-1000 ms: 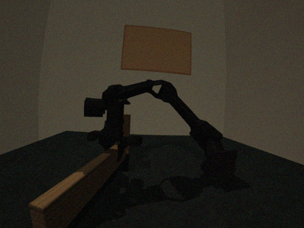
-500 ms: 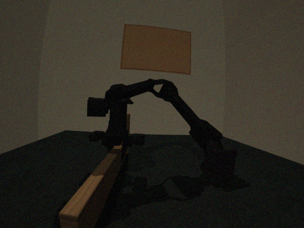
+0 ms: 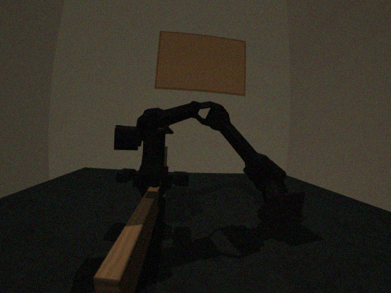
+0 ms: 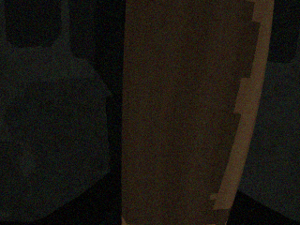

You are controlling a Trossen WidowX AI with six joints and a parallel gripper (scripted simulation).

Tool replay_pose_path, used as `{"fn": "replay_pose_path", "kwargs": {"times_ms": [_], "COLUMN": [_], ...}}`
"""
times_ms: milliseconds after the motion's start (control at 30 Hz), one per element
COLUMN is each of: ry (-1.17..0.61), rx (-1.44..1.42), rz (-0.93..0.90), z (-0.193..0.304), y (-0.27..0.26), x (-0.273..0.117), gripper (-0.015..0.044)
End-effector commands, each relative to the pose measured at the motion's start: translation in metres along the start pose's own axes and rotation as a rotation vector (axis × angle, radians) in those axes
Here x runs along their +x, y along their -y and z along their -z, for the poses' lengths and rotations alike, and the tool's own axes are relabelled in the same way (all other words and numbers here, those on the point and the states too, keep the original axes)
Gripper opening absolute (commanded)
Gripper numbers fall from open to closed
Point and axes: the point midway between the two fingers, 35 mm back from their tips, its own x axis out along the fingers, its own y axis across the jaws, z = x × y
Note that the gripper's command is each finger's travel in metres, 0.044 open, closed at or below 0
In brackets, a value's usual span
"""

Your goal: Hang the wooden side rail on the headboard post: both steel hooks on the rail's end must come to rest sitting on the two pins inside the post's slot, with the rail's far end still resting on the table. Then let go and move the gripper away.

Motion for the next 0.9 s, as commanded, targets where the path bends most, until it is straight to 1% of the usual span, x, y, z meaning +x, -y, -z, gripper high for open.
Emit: {"fn": "replay_pose_path", "kwargs": {"times_ms": [0,867], "ry": [0.000,-0.001], "rx": [-0.009,-0.039], "rz": [-0.001,-0.004], "z": [0.0000,-0.0001], "y": [0.0004,0.0005], "x": [0.0000,-0.0041], "gripper": [0.0000,0.0000]}}
